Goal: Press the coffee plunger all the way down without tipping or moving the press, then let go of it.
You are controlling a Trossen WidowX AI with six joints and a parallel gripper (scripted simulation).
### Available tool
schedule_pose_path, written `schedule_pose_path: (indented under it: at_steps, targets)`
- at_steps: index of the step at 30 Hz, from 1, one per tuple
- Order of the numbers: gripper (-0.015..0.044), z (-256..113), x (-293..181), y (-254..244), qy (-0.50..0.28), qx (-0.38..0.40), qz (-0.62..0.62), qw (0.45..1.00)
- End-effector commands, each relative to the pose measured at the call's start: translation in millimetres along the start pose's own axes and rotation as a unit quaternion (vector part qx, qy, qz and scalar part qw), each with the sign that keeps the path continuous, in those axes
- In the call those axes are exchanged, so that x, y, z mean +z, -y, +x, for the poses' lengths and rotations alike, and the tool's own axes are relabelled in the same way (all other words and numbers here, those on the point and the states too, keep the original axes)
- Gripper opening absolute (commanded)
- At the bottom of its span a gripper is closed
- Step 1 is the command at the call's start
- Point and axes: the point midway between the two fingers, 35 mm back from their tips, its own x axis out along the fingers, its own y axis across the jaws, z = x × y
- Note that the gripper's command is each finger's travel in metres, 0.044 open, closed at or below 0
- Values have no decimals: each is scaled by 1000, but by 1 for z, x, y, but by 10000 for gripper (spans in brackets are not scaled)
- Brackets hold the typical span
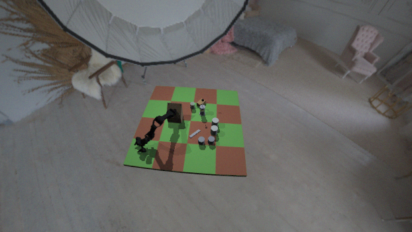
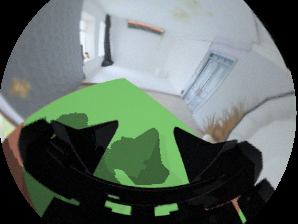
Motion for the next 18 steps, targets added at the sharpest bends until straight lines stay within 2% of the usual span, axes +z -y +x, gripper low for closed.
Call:
schedule_pose_path:
  at_steps: [1, 10, 14, 18]
  targets:
    - [440, -21, -5, -46, -13, 51, 4, 999]
    - [440, -94, -19, -178, -35, 188, 18, 981]
    - [440, -103, -19, -189, -37, 201, 14, 979]
    - [440, -130, -28, -215, -59, 236, 13, 970]
